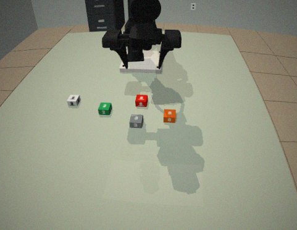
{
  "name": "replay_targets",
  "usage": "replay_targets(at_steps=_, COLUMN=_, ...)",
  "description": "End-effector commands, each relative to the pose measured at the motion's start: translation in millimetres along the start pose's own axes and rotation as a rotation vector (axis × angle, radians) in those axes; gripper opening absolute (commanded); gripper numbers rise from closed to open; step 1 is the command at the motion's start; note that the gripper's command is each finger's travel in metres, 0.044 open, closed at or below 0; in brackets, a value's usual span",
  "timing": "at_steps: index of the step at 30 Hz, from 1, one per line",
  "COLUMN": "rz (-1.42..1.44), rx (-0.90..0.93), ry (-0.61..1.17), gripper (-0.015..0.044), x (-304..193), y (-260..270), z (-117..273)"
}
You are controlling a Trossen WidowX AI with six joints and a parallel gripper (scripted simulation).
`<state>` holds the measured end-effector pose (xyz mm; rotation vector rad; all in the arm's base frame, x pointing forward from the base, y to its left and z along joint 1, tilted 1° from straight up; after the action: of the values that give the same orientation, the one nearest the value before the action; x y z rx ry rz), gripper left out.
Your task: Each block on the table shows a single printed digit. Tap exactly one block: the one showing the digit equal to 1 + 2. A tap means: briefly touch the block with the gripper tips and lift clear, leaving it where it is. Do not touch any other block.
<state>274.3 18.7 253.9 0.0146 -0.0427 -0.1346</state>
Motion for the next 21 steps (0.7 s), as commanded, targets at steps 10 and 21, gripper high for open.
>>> replay_targets(at_steps=10, rz=-0.032, rx=0.01, ry=0.009, gripper=0.04, x=54, y=70, z=-2)
replay_targets(at_steps=21, rz=-0.032, rx=0.01, ry=0.009, gripper=0.04, x=54, y=70, z=-2)
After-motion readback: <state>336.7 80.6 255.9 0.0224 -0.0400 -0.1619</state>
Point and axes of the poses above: the point midway between the two fingers, 35 mm back from their tips, its own z axis back along the fingers, its own y axis across the jaws, x = y × z, the point moved 10 cm from there along z, back along the fingers
